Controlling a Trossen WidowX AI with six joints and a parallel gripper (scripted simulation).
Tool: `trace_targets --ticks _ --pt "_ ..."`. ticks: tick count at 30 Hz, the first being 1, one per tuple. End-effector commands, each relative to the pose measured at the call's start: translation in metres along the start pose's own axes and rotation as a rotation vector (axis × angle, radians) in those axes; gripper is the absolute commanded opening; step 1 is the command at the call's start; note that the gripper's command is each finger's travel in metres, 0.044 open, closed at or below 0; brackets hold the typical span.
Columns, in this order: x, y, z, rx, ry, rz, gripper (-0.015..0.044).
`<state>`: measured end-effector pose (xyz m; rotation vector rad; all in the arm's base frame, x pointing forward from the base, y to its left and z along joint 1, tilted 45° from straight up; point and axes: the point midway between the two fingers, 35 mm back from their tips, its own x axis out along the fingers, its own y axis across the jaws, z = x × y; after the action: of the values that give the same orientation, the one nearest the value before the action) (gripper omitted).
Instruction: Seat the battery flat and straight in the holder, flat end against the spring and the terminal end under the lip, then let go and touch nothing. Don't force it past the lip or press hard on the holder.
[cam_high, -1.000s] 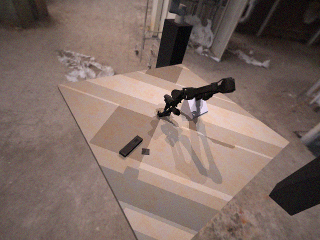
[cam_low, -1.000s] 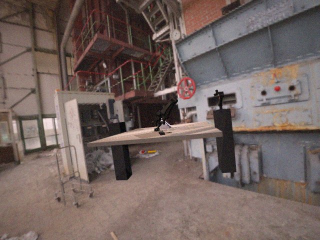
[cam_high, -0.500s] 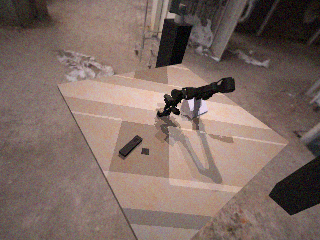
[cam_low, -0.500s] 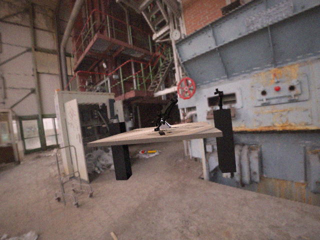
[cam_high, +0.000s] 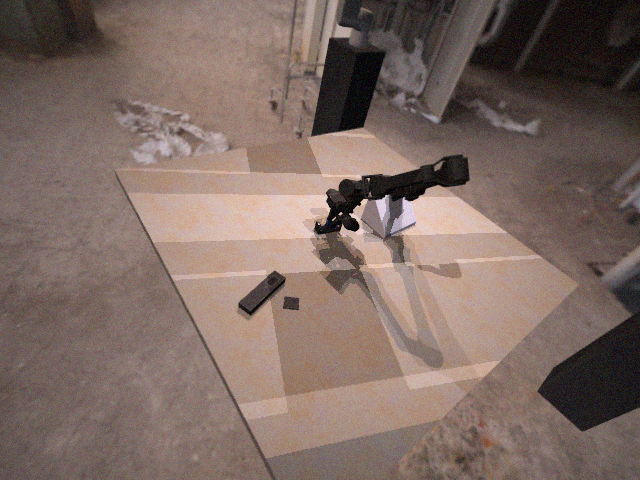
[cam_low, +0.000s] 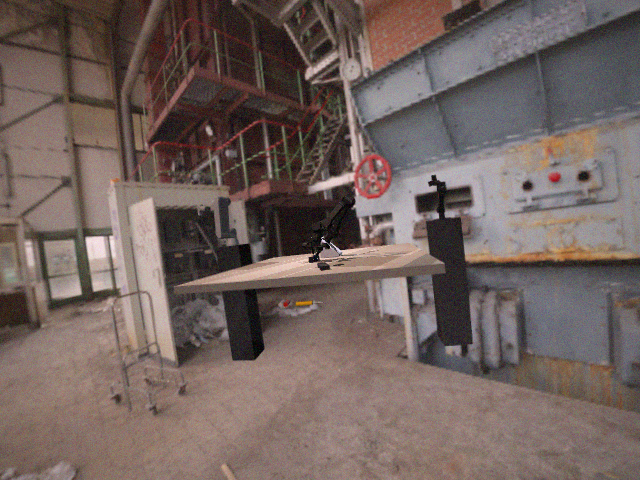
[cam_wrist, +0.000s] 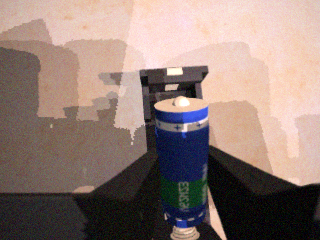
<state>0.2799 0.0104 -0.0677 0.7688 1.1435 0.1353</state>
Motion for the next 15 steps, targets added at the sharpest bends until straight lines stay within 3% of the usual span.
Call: trace_targets --ticks 1,15 --pt "0.0025 -0.0024 -0.0032 -0.003 0.031 -0.008 0.0084" --pt "0.0069 -0.0030 0.0000 -0.006 0.100 -0.014 0.0084"
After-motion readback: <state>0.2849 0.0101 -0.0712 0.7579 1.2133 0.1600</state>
